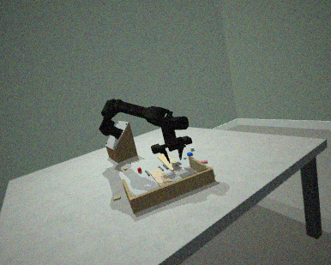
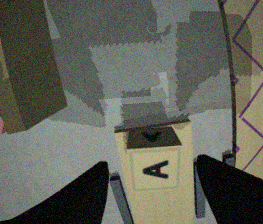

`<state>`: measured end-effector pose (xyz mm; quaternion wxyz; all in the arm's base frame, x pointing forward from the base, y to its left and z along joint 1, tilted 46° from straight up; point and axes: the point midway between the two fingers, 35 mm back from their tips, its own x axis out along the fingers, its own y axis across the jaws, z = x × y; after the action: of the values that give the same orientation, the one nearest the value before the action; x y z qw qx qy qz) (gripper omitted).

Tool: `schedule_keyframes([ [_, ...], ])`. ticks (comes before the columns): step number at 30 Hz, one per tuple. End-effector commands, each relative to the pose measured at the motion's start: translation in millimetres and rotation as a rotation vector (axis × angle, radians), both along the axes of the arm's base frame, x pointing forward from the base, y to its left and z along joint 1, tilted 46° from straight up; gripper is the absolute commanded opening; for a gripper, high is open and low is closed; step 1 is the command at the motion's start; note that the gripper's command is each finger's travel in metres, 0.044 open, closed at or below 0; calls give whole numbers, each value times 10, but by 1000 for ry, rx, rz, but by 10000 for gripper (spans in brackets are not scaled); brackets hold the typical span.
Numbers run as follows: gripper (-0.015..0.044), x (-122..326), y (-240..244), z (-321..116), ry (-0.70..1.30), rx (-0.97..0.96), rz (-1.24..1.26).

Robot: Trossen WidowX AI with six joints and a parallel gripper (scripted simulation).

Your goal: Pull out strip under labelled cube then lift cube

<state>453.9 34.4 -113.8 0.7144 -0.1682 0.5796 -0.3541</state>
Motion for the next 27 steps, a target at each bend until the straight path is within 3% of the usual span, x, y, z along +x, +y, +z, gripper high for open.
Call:
schedule_keyframes([
  [1,250,-22,-65,-74,14,-8,4],
  [16,250,-18,-180,-177,14,-9,3],
  [20,145,-4,-168,-156,5,-4,-2],
  [27,98,-4,-168,-156,5,-4,-2],
])
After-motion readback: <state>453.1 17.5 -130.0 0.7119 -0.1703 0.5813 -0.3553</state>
